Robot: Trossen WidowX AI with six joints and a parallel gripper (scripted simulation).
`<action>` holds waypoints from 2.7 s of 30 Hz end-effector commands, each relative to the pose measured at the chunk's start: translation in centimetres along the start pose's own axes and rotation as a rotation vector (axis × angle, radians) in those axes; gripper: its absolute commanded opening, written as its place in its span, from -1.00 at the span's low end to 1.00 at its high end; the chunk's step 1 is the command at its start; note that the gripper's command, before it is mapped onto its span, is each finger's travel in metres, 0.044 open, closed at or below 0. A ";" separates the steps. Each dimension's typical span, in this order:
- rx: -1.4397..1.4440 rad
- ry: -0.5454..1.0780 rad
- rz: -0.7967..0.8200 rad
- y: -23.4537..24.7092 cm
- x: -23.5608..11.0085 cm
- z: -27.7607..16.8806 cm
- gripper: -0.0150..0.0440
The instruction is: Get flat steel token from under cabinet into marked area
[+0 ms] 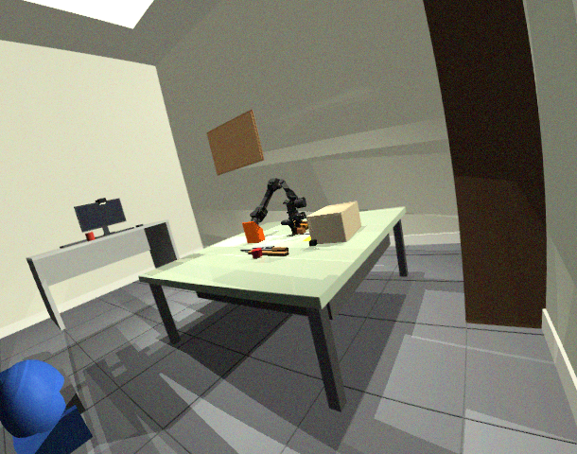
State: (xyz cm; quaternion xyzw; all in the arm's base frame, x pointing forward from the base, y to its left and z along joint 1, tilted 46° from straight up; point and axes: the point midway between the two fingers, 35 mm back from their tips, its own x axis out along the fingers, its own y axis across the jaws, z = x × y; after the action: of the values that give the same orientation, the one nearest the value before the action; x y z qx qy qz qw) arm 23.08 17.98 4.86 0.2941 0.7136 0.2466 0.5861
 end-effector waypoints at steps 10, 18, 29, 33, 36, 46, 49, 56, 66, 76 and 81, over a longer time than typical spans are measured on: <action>-0.002 0.000 0.001 0.1 0.0 1.7 -0.49; -0.002 0.000 0.001 0.1 0.0 2.7 -0.49; -0.003 0.000 0.000 0.1 -0.1 4.0 -0.49; -0.003 -0.001 0.000 0.1 -0.1 4.5 -0.49; -0.003 -0.001 0.000 0.1 -0.1 4.9 -0.49; -0.003 -0.001 0.000 0.1 -0.1 6.0 -0.49; -0.004 -0.001 0.000 0.1 -0.1 6.4 -0.49; -0.004 -0.002 0.000 0.1 -0.1 7.1 -0.49; -0.004 -0.002 0.000 0.1 -0.1 8.2 -0.49; -0.005 -0.003 0.000 0.1 -0.1 9.3 -0.49; -0.005 -0.003 0.000 0.1 -0.1 9.8 -0.49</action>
State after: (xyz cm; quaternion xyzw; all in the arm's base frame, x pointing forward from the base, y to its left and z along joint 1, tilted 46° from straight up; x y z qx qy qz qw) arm 32.27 18.01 3.17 0.2934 0.7127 0.2468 0.5874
